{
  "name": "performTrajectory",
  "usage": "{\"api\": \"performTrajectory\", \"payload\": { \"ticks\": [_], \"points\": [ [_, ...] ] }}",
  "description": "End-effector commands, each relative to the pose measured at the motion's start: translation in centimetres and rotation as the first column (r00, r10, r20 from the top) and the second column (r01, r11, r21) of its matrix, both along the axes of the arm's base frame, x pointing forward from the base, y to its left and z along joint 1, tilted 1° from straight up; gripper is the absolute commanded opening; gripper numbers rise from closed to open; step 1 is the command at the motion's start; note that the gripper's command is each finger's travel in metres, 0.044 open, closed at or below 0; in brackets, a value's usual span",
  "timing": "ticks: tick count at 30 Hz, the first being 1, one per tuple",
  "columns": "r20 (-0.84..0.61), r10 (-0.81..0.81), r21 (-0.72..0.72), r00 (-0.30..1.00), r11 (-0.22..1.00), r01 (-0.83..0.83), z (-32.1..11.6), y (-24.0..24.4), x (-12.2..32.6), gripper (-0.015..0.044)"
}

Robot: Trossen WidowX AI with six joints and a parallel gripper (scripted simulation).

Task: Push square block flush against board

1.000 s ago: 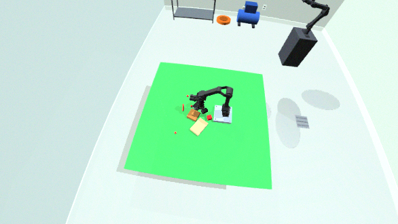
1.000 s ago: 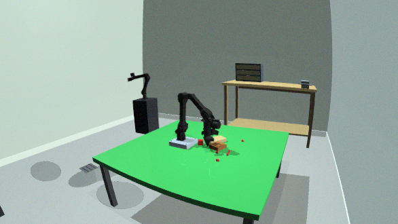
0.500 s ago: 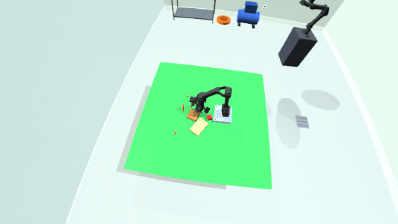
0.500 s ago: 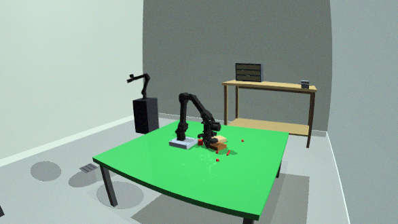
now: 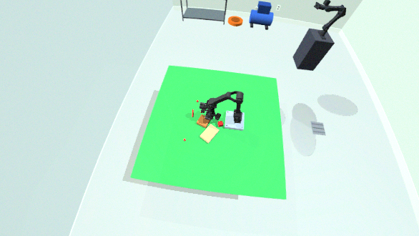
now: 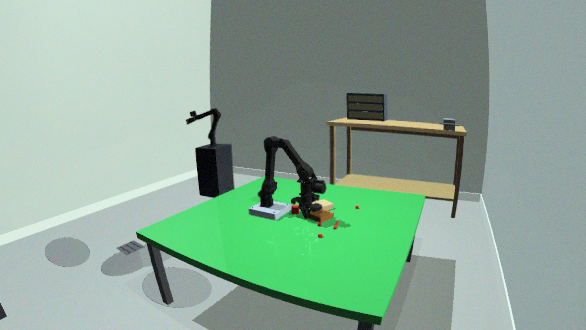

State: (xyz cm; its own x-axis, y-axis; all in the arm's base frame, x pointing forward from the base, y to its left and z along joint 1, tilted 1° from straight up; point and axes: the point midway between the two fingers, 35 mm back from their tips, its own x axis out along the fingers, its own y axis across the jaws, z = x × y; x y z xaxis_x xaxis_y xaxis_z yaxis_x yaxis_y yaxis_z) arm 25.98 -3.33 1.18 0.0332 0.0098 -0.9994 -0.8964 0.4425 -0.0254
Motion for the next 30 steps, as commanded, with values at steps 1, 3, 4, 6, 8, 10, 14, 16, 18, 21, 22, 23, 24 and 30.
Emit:
{"api": "performTrajectory", "payload": {
  "ticks": [1, 3, 4, 6, 8, 10, 14, 16, 18, 21, 22, 23, 24, 30],
  "points": [
    [0.003, -0.004, 0.000, 1.000, 1.000, 0.004, 0.0, 0.2, 0.2, 0.0000],
    [0.003, -0.003, 0.000, 1.000, 1.000, 0.003, 0.0, 0.3, 0.3, 0.0000],
    [0.003, -0.003, 0.000, 1.000, 1.000, 0.003, 0.0, 0.4, 0.4, 0.0000],
    [0.003, -0.003, 0.000, 1.000, 1.000, 0.003, 0.1, 0.5, 0.4, 0.0000],
    [0.003, -0.002, 0.001, 1.000, 1.000, 0.002, 0.1, 0.6, 0.5, 0.0000],
    [0.003, -0.002, 0.001, 1.000, 1.000, 0.002, 0.1, 0.7, 0.6, 0.0000],
    [0.004, -0.001, 0.001, 1.000, 1.000, 0.001, 0.1, 1.0, 0.7, 0.0000],
    [0.004, -0.001, 0.001, 1.000, 1.000, 0.001, 0.1, 1.1, 0.8, 0.0000],
    [0.004, 0.000, 0.001, 1.000, 1.000, 0.000, 0.1, 1.2, 0.9, 0.0000],
    [0.004, 0.000, 0.001, 1.000, 1.000, 0.000, 0.1, 1.4, 1.0, 0.0000],
    [0.004, 0.001, 0.001, 1.000, 1.000, -0.001, 0.1, 1.5, 1.0, 0.0000],
    [0.004, 0.001, 0.001, 1.000, 1.000, -0.001, 0.1, 1.6, 1.1, 0.0000],
    [0.004, 0.001, 0.001, 1.000, 1.000, -0.001, 0.1, 1.6, 1.1, 0.0000],
    [0.004, 0.002, 0.002, 1.000, 1.000, -0.002, 0.1, 2.0, 1.3, 0.0000]
  ]
}}
